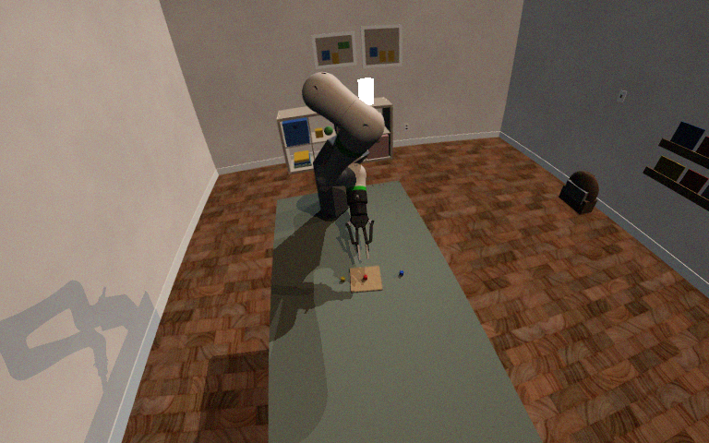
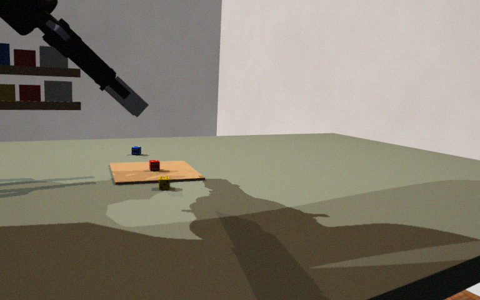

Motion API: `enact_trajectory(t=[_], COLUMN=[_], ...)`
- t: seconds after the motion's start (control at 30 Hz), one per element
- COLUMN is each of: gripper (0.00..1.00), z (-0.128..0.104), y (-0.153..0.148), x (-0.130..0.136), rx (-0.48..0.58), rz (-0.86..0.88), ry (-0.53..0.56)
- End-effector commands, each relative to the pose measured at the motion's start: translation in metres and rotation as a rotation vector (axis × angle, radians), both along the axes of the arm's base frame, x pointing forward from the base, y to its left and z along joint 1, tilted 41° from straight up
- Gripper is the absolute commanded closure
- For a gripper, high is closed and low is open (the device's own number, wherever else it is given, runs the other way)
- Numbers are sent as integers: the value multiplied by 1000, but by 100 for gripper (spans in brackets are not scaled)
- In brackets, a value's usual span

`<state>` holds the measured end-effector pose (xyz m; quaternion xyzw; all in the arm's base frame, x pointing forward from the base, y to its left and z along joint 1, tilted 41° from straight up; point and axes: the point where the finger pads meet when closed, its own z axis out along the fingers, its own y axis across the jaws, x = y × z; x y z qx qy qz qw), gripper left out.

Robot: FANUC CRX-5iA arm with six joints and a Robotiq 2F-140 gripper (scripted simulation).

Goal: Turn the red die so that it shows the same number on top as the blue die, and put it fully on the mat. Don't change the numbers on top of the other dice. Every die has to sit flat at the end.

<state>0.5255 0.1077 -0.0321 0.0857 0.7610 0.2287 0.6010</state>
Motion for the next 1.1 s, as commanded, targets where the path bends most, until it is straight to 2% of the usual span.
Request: enact_trajectory(t=[0.0,0.3,0.5,0.63,1.07], gripper=[81,81,81,81,81], z=[9,16,17,25,37], y=[-2,-5,-2,-8,-14], x=[9,14,13,18,27], rx=[-7,-34,-34,-52,-76], rz=[78,157,189,229,301], ry=[128,282,326,410,547])
